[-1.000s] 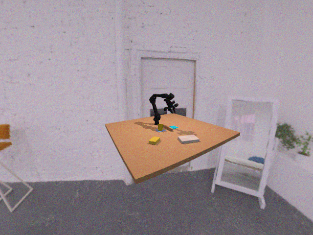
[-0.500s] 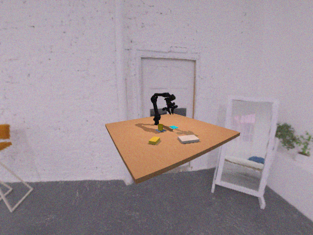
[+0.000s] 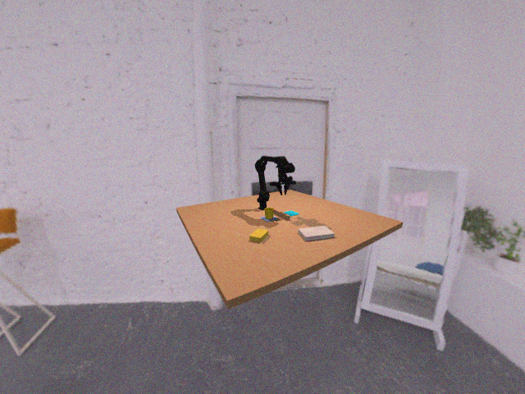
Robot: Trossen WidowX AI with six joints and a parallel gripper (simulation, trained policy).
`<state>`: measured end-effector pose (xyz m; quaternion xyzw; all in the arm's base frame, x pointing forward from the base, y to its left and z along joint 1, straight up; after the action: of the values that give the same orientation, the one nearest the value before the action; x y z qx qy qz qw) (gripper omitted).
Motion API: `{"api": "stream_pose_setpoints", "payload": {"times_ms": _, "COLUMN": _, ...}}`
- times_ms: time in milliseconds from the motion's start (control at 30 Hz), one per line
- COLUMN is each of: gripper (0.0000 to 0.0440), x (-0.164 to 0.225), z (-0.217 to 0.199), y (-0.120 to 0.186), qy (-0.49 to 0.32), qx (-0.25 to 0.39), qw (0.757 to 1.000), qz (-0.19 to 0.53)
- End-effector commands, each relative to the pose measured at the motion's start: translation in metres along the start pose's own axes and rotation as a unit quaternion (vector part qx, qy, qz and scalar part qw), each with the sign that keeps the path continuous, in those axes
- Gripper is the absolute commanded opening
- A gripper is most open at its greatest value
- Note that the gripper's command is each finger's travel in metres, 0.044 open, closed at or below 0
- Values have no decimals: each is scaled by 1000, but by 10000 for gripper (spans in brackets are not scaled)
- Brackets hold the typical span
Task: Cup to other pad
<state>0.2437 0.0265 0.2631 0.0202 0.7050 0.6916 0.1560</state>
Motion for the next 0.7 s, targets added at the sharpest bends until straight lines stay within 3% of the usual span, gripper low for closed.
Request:
{"api": "stream_pose_setpoints", "payload": {"times_ms": 0, "gripper": 134, "x": -1, "z": -5, "y": -4, "qy": 4, "qx": 14, "qw": 1000, "qz": 21}}
{"api": "stream_pose_setpoints", "payload": {"times_ms": 667, "gripper": 157, "x": -1, "z": -31, "y": -37, "qy": -2, "qx": 55, "qw": 993, "qz": 103}}
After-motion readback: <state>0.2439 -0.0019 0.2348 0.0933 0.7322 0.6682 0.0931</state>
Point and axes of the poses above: the point midway between the two fingers, 35 mm back from their tips, its own y axis back along the fingers, its own z axis across the jaws, x = y × z, the point moved 6 cm from there along y, back along the fingers, and after that the axes turned 4 degrees about -y, right-handed, at the moved point
